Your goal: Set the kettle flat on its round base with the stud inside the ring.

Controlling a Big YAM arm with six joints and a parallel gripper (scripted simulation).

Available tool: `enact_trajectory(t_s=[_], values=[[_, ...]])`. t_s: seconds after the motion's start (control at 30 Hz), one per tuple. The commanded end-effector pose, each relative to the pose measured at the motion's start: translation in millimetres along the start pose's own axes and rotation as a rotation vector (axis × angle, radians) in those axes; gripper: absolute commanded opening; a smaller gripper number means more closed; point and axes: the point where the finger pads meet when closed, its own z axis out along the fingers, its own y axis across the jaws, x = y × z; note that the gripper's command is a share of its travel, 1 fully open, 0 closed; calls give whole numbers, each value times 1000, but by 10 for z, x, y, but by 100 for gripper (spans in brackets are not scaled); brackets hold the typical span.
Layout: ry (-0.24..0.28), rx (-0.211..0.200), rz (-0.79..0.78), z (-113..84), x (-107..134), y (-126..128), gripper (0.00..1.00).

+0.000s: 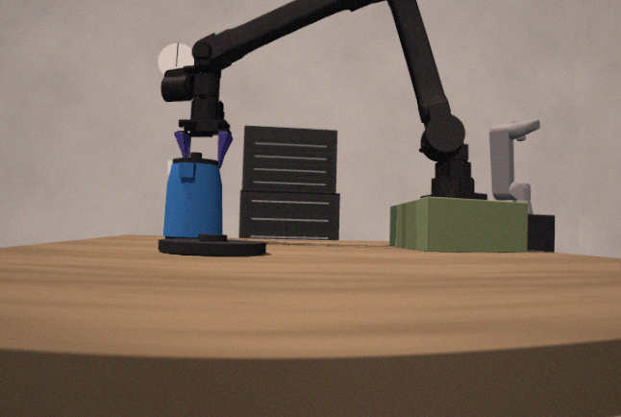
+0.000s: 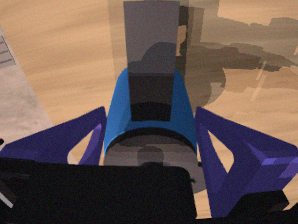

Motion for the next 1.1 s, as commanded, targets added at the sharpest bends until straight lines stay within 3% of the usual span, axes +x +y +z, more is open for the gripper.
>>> enact_trajectory(t_s=[0.0,1.07], values=[[-4,-4,0,73,-66,33,74],[-4,-3,0,76,-62,39,74]])
